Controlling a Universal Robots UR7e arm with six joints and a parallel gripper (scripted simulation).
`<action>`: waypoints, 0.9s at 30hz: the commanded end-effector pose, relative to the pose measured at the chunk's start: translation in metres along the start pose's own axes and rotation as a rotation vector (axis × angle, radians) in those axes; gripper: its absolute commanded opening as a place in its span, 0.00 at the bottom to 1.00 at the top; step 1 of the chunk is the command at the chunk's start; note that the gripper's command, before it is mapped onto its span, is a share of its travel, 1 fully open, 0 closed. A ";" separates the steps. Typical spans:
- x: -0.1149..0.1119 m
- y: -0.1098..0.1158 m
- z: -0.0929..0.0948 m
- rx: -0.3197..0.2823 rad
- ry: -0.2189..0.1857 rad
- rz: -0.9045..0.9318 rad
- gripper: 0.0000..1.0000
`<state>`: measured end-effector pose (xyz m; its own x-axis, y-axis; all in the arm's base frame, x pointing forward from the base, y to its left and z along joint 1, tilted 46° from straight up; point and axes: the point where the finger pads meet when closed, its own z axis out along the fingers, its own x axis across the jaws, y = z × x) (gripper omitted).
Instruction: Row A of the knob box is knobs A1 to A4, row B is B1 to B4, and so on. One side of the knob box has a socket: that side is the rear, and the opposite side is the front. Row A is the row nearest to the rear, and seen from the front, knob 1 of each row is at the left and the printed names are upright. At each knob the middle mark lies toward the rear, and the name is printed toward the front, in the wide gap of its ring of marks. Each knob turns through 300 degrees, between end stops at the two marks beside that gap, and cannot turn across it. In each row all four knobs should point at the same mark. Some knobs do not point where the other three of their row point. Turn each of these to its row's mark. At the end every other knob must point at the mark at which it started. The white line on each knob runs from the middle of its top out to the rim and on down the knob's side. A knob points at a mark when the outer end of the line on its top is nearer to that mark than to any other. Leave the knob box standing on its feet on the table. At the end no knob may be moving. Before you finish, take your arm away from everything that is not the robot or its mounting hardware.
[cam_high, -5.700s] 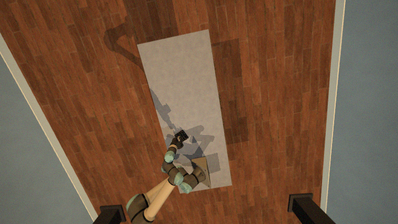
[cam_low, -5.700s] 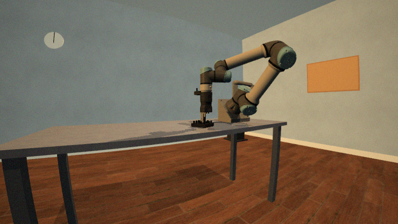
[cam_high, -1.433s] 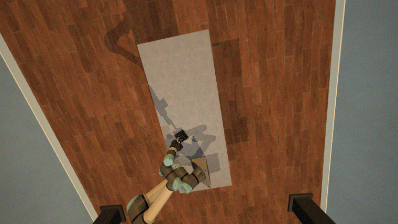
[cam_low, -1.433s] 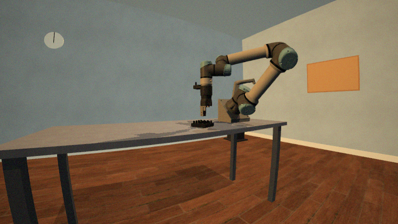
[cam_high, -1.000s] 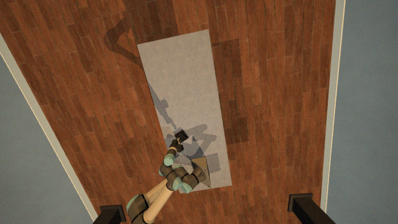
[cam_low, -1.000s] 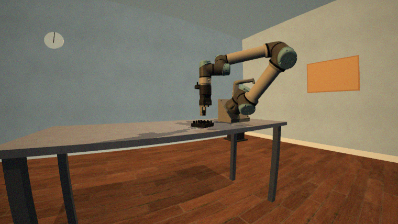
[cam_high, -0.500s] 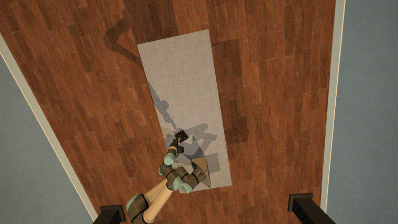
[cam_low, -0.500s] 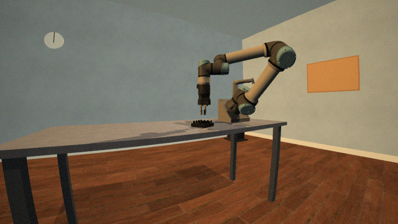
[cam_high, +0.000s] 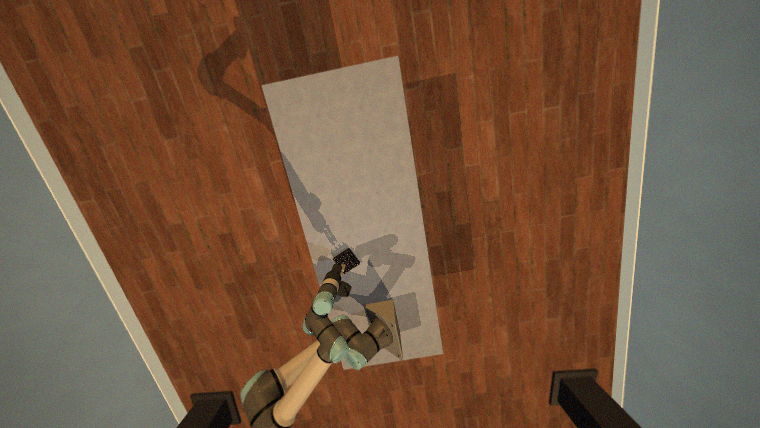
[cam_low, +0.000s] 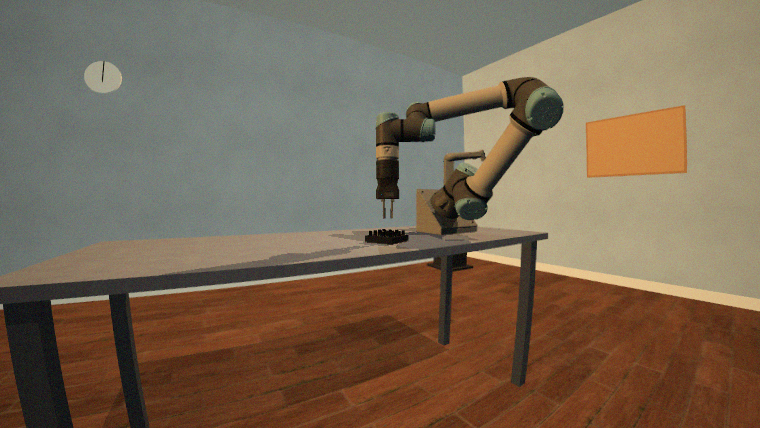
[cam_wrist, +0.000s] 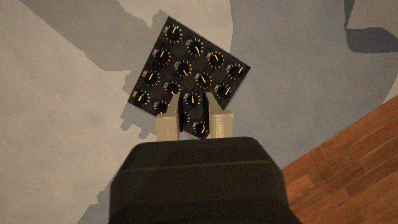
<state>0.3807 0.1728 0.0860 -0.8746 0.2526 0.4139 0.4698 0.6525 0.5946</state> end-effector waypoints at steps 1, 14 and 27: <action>0.000 0.001 -0.002 0.006 -0.007 0.156 0.46; 0.001 0.003 -0.005 0.005 -0.007 0.451 0.46; 0.001 0.007 -0.008 0.004 -0.008 0.694 0.46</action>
<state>0.3833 0.1720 0.0944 -0.4561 0.5781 0.6766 0.8819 0.3957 0.2563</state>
